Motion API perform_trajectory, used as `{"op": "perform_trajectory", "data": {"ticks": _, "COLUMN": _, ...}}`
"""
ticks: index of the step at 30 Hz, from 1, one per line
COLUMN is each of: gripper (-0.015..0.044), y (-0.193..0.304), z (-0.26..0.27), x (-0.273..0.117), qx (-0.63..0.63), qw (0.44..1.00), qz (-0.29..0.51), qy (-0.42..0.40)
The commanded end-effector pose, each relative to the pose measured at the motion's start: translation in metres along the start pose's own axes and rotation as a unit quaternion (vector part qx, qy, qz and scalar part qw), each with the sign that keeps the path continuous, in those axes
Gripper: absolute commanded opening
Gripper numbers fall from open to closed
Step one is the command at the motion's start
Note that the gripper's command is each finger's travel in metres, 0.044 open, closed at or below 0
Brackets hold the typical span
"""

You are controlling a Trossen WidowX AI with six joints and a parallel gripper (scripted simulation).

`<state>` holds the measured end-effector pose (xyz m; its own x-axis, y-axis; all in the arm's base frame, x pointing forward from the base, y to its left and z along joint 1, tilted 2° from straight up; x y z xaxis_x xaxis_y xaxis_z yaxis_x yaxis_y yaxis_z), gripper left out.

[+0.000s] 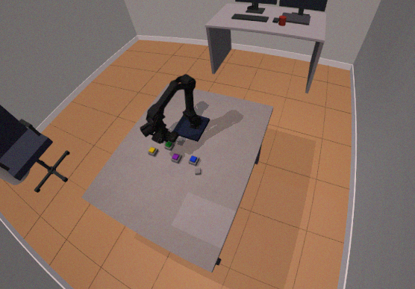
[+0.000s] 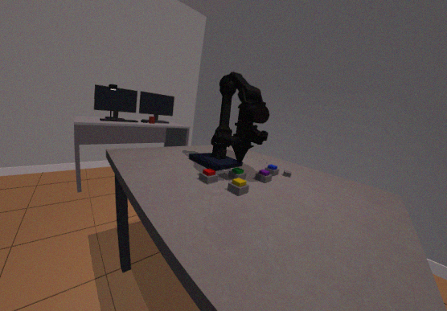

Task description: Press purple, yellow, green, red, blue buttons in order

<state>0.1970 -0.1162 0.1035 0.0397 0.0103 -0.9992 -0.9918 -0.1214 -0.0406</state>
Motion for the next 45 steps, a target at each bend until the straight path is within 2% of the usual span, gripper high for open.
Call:
{"op": "perform_trajectory", "data": {"ticks": 1, "gripper": 0.002, "y": 0.001, "z": 0.001, "x": 0.008, "qx": 0.002, "qw": 1.0, "qz": 0.003, "qy": -0.003}}
{"op": "perform_trajectory", "data": {"ticks": 18, "gripper": 0.002, "y": 0.001, "z": 0.001, "x": 0.034, "qx": 0.002, "qw": 1.0, "qz": 0.003, "qy": -0.003}}
{"op": "perform_trajectory", "data": {"ticks": 45, "gripper": 0.002, "y": 0.001, "z": 0.001, "x": 0.034, "qx": 0.002, "qw": 1.0, "qz": 0.003, "qy": -0.003}}
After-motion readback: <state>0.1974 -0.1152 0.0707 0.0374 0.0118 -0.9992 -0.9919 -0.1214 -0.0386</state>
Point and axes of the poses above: the point midway between the two fingers, 35 mm back from their tips, its own x axis out along the fingers, its own z axis across the jaws, y = z × x, the point moved 2 cm from there along -x, back along the fingers, and after that the axes turned 14 degrees about -x, right-handed, at the moved point
